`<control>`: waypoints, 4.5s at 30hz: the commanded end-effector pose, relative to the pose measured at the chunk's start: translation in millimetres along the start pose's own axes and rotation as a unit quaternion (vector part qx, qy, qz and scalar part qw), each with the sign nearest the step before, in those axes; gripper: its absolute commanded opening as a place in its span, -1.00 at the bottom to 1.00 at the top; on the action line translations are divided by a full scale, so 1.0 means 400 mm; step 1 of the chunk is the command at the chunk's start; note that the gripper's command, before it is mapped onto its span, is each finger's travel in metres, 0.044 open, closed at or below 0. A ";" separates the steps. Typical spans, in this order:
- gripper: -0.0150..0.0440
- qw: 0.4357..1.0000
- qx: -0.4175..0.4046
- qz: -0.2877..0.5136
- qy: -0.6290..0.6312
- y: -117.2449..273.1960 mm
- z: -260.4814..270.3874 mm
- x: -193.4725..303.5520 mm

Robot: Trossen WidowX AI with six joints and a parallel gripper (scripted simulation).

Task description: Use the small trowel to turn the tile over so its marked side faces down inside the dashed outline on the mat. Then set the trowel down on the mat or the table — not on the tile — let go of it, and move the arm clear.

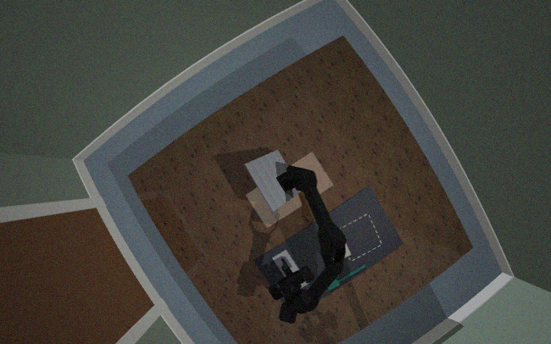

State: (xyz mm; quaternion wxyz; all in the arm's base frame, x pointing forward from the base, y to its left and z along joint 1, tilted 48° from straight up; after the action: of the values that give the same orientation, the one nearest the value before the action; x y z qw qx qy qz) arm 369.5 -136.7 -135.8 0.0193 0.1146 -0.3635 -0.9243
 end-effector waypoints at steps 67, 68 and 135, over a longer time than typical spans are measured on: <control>0.42 0.845 0.000 0.004 0.534 -0.003 0.000 -0.001; 0.42 0.845 0.000 0.004 0.534 -0.003 0.000 -0.001; 0.53 0.986 0.141 -0.059 0.070 0.083 -0.064 0.006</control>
State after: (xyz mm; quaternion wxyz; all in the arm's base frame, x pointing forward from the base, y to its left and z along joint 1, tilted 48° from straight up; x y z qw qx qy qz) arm 370.6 -177.7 -131.6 -0.0034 0.2306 -0.4714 -0.8513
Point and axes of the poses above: the point midway between the two fingers, 35 mm back from their tips, its own y axis back along the fingers, its own z axis across the jaws, x = y × z, the point moved 1 cm from there along y, back along the fingers, and after that the axes turned 12 degrees about y, right-handed, at the moved point
